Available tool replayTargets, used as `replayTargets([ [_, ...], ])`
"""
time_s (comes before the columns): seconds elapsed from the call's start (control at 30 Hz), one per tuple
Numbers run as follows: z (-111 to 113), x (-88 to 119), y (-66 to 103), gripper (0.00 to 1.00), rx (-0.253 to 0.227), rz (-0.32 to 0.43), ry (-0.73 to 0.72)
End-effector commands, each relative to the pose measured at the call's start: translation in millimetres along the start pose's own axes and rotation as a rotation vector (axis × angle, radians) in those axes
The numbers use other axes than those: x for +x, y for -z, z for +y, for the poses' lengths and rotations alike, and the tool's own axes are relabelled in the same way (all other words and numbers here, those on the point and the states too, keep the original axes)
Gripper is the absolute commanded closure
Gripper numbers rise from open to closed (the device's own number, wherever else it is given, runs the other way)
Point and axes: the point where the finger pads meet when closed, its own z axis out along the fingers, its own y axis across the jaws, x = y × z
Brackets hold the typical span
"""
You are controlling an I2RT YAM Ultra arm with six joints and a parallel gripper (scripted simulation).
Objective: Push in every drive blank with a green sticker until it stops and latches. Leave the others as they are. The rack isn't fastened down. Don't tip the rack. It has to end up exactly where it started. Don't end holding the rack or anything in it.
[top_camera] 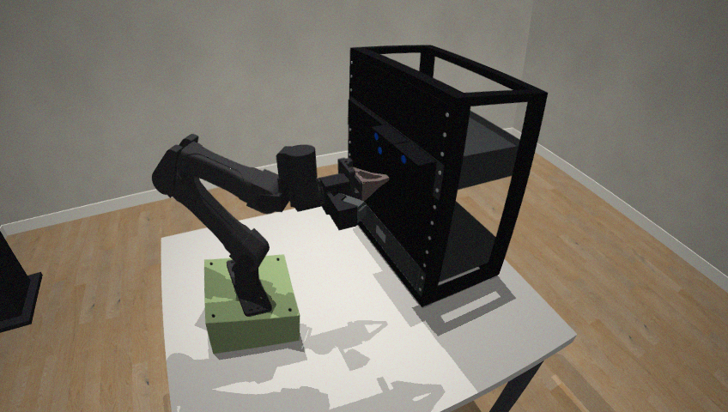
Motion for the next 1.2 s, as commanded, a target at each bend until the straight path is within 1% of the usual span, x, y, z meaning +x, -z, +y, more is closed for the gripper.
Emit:
replayTargets([
  [0.0, -8, 6, 15.7, 1.00, 0.034, 0.037, -0.021],
  [0.03, 1, 7, 17.2, 1.00, 0.019, 0.038, -0.006],
  [0.07, 4, 7, 18.5, 1.00, 0.013, 0.039, 0.000],
  [0.13, -1, 7, 20.0, 1.00, 0.022, 0.038, -0.005],
  [0.27, -4, 7, 20.7, 1.00, 0.027, 0.037, -0.007],
  [0.3, -8, 7, 21.6, 1.00, 0.033, 0.037, -0.014],
  [0.4, -8, 7, 22.9, 1.00, 0.034, 0.037, -0.016],
  [0.43, 11, 9, 24.2, 1.00, 0.002, 0.040, 0.012],
  [0.47, -2, 9, 27.0, 1.00, 0.022, 0.038, -0.008],
  [0.5, -9, 9, 30.3, 1.00, 0.034, 0.037, -0.021],
  [0.77, -13, 18, 64.8, 1.00, 0.032, 0.036, -0.024],
  [0.83, -8, 20, 70.6, 1.00, 0.024, 0.037, -0.014],
  [0.9, -13, 20, 74.2, 1.00, 0.031, 0.036, -0.024],
  [0.97, -13, 20, 74.2, 1.00, 0.031, 0.036, -0.024],
  [1.0, -5, 23, 75.5, 1.00, 0.019, 0.038, -0.006],
  [1.07, -10, 22, 76.6, 1.00, 0.026, 0.037, -0.016],
  [1.17, -11, 22, 76.8, 1.00, 0.027, 0.037, -0.018],
])
